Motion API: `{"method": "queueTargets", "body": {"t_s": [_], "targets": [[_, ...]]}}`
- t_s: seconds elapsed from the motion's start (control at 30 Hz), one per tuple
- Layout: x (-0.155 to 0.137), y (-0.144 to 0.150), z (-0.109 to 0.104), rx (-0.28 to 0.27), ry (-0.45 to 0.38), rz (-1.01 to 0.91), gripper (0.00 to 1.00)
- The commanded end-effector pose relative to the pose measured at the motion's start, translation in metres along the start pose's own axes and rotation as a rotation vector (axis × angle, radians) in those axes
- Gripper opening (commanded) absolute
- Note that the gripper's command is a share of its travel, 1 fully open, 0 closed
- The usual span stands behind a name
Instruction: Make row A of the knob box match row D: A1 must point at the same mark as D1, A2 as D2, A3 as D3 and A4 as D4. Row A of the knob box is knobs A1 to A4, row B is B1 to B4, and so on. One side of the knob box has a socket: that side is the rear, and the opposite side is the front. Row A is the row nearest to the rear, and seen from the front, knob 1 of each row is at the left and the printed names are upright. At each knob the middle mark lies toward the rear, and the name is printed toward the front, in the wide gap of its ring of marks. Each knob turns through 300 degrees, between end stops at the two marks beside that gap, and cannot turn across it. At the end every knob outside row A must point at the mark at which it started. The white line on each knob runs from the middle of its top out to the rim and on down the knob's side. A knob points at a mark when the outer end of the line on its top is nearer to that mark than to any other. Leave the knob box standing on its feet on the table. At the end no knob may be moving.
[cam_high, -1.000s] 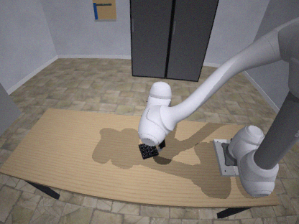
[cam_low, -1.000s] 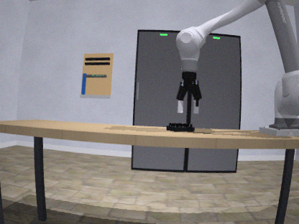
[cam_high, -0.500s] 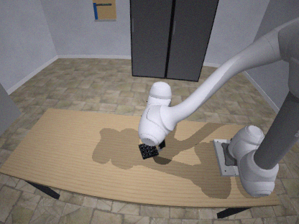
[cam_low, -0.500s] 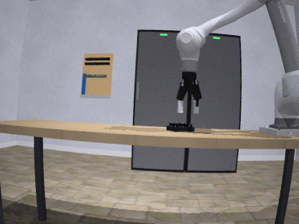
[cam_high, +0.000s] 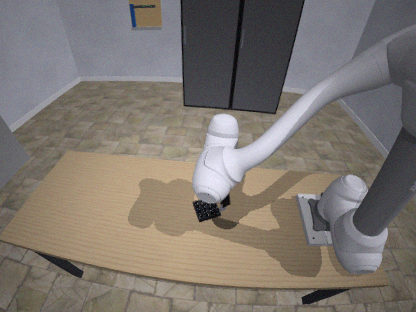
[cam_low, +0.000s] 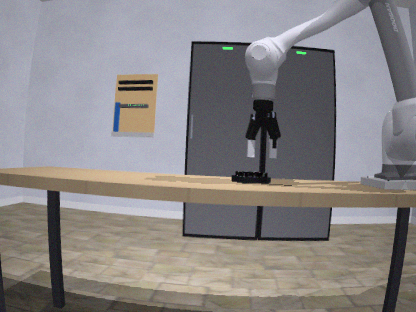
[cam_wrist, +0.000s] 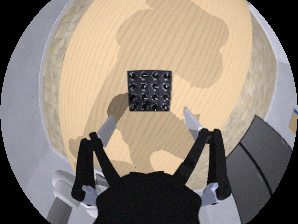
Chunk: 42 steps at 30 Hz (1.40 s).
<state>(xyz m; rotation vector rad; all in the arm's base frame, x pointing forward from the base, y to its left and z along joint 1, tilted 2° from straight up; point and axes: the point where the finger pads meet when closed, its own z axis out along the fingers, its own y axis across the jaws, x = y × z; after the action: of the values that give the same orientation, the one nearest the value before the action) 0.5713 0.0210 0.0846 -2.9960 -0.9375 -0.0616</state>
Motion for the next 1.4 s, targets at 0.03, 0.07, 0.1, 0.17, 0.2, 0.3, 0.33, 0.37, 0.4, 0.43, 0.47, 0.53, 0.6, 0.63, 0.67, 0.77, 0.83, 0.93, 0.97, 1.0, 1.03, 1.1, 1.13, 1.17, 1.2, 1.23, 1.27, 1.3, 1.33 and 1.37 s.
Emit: {"method": "queueTargets", "body": {"t_s": [0.03,0.07,0.1,0.17,0.2,0.3,0.33,0.37,0.4,0.43,0.47,0.53,0.6,0.63,0.67,0.77,0.83,0.93,0.97,1.0,1.03,1.1,1.13,1.17,1.2,1.23,1.27,1.3,1.33,1.37], "targets": [[-0.007,-0.002,0.000,0.003,-0.007,-0.003,1.00],[-0.008,-0.002,0.000,0.003,-0.007,-0.003,1.00],[-0.008,-0.002,0.000,0.003,-0.007,-0.003,1.00],[-0.011,-0.002,0.000,0.003,-0.007,-0.003,1.00],[-0.012,-0.002,0.000,0.003,-0.007,-0.003,1.00],[-0.017,-0.003,0.000,0.003,-0.007,-0.003,1.00],[-0.019,-0.003,0.000,0.003,-0.007,-0.003,1.00],[-0.021,-0.003,0.000,0.003,-0.007,-0.003,1.00],[-0.021,-0.003,0.000,0.003,-0.007,-0.003,1.00],[-0.021,-0.003,0.000,0.003,-0.007,-0.003,1.00],[-0.023,-0.003,0.000,0.003,-0.007,-0.003,1.00],[-0.027,-0.004,0.000,0.003,-0.007,-0.003,1.00],[-0.032,-0.004,0.000,0.003,-0.007,-0.003,1.00],[-0.034,-0.004,0.000,0.003,-0.007,-0.003,1.00],[-0.036,-0.004,0.000,0.003,-0.007,-0.003,1.00],[-0.042,-0.005,0.000,0.003,-0.007,-0.003,1.00],[-0.046,-0.005,0.000,0.003,-0.007,-0.003,1.00],[-0.051,-0.006,0.000,0.003,-0.007,-0.003,1.00],[-0.051,-0.006,0.000,0.003,-0.007,-0.003,1.00],[-0.051,-0.006,0.000,0.003,-0.007,-0.003,1.00],[-0.052,-0.006,0.000,0.003,-0.007,-0.003,1.00],[-0.055,-0.006,0.000,0.003,-0.007,-0.003,1.00],[-0.056,-0.006,0.000,0.003,-0.007,-0.003,1.00],[-0.056,-0.006,0.000,0.003,-0.007,-0.003,1.00],[-0.057,-0.006,0.000,0.003,-0.007,-0.003,1.00],[-0.057,-0.006,0.000,0.003,-0.007,-0.003,1.00],[-0.058,-0.006,0.000,0.003,-0.007,-0.003,1.00],[-0.058,-0.006,0.000,0.003,-0.007,-0.003,1.00],[-0.058,-0.006,0.000,0.003,-0.007,-0.003,1.00],[-0.058,-0.006,0.000,0.003,-0.007,-0.003,1.00]]}}
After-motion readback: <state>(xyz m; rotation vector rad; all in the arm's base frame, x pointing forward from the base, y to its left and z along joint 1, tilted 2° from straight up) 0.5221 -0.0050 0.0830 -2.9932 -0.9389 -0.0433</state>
